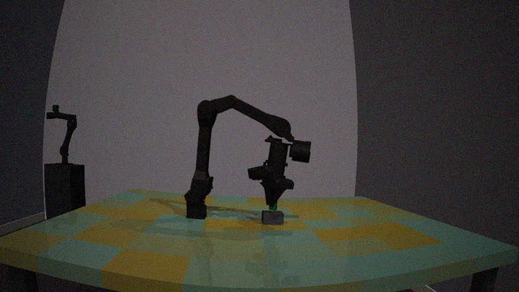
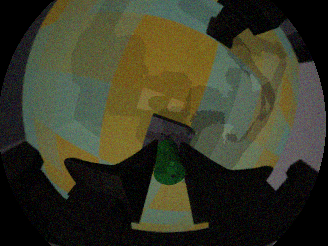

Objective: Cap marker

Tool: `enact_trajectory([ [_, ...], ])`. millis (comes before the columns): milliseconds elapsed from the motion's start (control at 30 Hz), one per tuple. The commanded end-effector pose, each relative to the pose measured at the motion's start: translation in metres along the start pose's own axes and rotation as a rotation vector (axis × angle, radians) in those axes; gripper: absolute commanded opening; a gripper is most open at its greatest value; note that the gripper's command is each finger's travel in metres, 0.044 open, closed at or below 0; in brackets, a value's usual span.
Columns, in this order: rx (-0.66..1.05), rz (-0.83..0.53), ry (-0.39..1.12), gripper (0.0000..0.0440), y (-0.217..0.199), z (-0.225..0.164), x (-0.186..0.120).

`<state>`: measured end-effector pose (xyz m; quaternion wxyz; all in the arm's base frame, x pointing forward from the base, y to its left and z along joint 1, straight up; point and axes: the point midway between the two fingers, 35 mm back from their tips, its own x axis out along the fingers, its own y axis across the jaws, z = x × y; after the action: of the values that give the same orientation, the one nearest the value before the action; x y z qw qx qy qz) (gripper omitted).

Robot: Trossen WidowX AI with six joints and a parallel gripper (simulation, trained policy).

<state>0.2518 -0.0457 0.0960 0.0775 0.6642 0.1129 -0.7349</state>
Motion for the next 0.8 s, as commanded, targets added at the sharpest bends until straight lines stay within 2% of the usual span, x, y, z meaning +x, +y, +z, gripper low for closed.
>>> enact_trajectory([
  [0,0.01,0.019,-0.057,0.011,0.0078,0.0087,0.0147],
  [567,-0.016,0.043,-0.043,0.014,0.0107,0.0083,0.0125],
  [733,-0.016,0.027,-0.062,0.0187,0.0061,0.0151,0.0148],
  [767,-0.017,0.025,-0.062,0.0208,0.0053,0.0162,0.0139],
])
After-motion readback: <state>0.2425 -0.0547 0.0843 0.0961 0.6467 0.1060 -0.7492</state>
